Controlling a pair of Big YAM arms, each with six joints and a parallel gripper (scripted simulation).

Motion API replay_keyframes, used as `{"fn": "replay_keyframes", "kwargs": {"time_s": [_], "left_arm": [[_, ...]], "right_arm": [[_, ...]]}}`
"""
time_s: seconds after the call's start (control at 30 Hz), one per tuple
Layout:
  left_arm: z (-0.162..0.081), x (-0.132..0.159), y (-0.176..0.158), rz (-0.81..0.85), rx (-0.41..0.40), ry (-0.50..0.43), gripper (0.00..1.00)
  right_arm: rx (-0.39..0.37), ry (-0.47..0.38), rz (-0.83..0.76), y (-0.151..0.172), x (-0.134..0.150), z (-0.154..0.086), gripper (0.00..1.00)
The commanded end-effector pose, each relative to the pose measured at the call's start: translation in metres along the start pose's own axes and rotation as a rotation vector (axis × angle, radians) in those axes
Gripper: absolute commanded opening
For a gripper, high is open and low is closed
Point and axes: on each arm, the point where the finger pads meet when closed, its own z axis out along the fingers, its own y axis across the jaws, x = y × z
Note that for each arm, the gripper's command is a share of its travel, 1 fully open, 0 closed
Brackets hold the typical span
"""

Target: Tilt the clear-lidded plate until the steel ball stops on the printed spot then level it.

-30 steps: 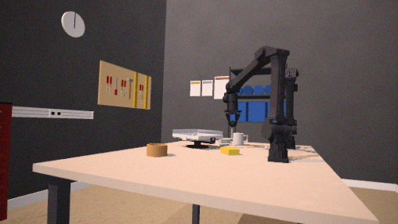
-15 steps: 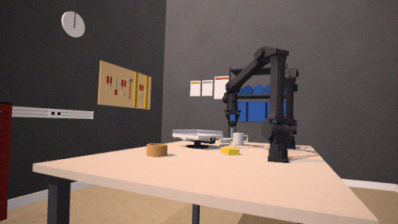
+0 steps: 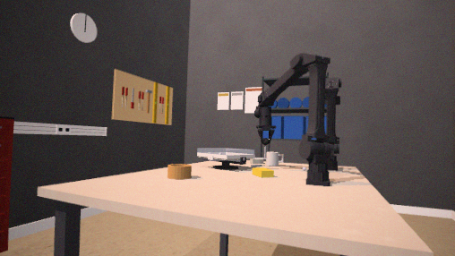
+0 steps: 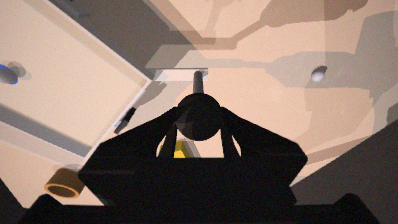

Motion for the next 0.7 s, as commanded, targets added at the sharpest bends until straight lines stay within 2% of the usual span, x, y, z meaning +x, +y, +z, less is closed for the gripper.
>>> {"fn": "replay_keyframes", "kwargs": {"time_s": [0.0,0.67], "left_arm": [[-0.0380,-0.0200,0.0156,0.002,-0.043,-0.093,0.00],[-0.0414,-0.0123,0.0162,0.002,-0.040,-0.082,0.00]], "right_arm": [[0.008,-0.053,0.015,-0.0053,-0.0198,-0.0059,1.00],[0.008,-0.053,0.015,-0.0053,-0.0198,-0.0059,1.00]]}}
